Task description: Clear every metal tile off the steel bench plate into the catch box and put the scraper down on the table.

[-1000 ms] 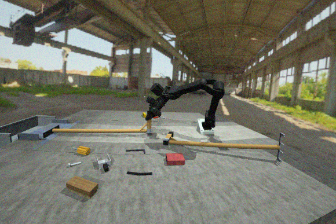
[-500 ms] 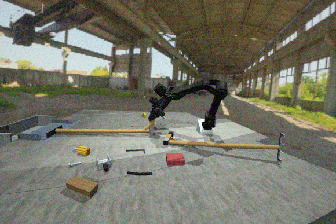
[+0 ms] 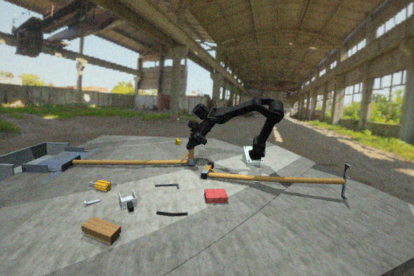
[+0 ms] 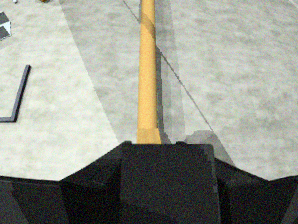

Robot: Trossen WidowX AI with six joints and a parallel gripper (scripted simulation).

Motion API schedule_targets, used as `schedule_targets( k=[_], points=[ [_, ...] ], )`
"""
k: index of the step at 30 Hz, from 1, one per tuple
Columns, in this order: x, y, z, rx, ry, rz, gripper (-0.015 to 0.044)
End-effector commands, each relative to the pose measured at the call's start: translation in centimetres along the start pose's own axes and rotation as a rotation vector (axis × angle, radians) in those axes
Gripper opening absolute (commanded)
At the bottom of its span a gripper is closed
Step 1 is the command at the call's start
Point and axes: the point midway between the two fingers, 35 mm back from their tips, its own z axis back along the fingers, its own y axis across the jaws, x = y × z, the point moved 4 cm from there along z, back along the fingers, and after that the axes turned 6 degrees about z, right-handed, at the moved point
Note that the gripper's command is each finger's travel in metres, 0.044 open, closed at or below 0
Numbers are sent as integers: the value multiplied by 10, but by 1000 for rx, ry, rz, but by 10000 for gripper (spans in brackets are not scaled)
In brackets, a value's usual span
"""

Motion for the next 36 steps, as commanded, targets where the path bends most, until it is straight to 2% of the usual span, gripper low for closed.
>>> schedule_targets(
  k=[1, 36],
  points=[
    [-2, 2, 5, 3, -12, 13, 0],
    [-33, -5, 19, -4, -13, 5, 0]
  ],
)
